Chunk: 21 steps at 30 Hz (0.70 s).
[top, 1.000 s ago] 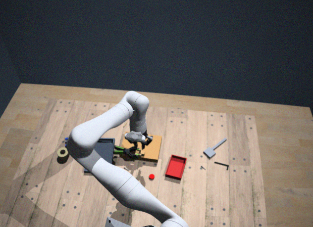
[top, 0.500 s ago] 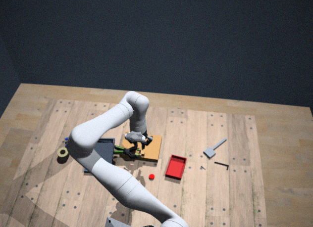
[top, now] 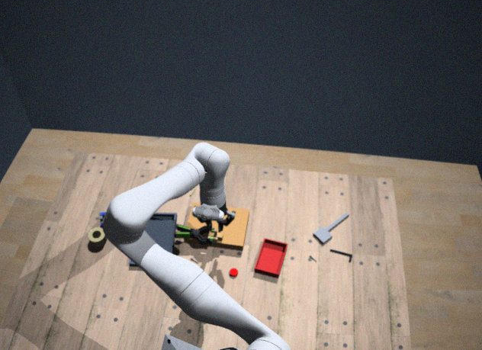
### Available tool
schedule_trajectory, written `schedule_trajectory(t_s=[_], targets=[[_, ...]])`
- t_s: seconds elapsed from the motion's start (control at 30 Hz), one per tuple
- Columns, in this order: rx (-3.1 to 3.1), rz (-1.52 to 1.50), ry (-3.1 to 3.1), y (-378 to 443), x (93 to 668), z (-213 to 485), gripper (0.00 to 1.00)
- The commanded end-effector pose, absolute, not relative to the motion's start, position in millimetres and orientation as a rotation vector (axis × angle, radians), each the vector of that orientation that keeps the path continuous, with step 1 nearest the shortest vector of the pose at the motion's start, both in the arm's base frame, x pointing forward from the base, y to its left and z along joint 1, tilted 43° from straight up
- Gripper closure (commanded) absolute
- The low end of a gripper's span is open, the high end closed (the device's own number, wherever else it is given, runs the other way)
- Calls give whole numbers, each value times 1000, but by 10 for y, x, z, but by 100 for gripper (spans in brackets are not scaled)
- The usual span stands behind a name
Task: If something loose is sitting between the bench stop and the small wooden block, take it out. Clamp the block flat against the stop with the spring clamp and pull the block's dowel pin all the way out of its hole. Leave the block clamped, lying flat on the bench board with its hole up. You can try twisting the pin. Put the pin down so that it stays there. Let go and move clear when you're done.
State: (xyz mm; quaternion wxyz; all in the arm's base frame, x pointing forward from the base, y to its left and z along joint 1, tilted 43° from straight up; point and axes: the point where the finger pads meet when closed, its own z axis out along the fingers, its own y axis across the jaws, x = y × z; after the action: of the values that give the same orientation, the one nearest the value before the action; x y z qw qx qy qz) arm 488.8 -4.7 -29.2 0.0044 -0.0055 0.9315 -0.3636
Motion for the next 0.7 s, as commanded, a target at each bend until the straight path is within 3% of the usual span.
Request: schedule_trajectory(t_s=[0.0,0.67], targets=[[-19,-1137,2917,-52,4893,-302,66],[-19,-1137,2917,-159,4895,-419,66]])
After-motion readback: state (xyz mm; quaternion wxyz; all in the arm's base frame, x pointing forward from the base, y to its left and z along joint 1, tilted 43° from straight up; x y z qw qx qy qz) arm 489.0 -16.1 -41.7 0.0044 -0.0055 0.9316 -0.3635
